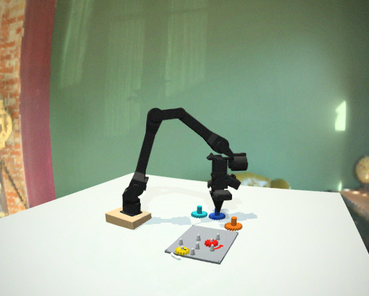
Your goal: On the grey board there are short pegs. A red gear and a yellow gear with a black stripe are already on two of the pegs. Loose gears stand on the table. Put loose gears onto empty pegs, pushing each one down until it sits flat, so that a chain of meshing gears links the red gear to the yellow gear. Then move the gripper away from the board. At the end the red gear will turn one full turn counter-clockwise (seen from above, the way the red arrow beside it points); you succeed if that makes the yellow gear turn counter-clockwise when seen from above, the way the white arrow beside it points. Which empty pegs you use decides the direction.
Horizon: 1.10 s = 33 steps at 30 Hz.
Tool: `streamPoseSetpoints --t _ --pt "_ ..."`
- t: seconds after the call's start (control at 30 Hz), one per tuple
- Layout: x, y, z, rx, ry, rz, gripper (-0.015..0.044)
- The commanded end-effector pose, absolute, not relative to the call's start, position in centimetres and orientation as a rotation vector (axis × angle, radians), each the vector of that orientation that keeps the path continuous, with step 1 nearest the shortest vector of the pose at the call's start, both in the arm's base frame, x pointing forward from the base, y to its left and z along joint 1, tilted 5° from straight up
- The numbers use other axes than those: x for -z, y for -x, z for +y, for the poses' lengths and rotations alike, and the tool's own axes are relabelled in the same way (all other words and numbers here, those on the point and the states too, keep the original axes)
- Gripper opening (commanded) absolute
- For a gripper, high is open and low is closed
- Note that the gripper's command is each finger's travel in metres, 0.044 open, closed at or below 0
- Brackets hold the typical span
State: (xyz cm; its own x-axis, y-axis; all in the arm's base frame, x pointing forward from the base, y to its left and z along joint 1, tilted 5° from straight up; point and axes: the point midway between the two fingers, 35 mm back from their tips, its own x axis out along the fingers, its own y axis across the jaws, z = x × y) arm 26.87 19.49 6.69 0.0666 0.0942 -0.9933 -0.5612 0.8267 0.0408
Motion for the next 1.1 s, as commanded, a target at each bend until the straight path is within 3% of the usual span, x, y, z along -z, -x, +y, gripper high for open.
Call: streamPoseSetpoints --t 0.0,0.17,0.23,1.07 --pt "-6.5 -26.7 19.5 -0.517 0.404 1.432 0.0079" --pt "-6.5 -26.7 19.5 -0.517 0.404 1.432 0.0045" --pt "-6.6 -26.8 19.5 -0.517 0.404 1.432 0.0000" --pt "-11.6 -27.2 20.0 -0.521 0.405 1.429 0.0000"
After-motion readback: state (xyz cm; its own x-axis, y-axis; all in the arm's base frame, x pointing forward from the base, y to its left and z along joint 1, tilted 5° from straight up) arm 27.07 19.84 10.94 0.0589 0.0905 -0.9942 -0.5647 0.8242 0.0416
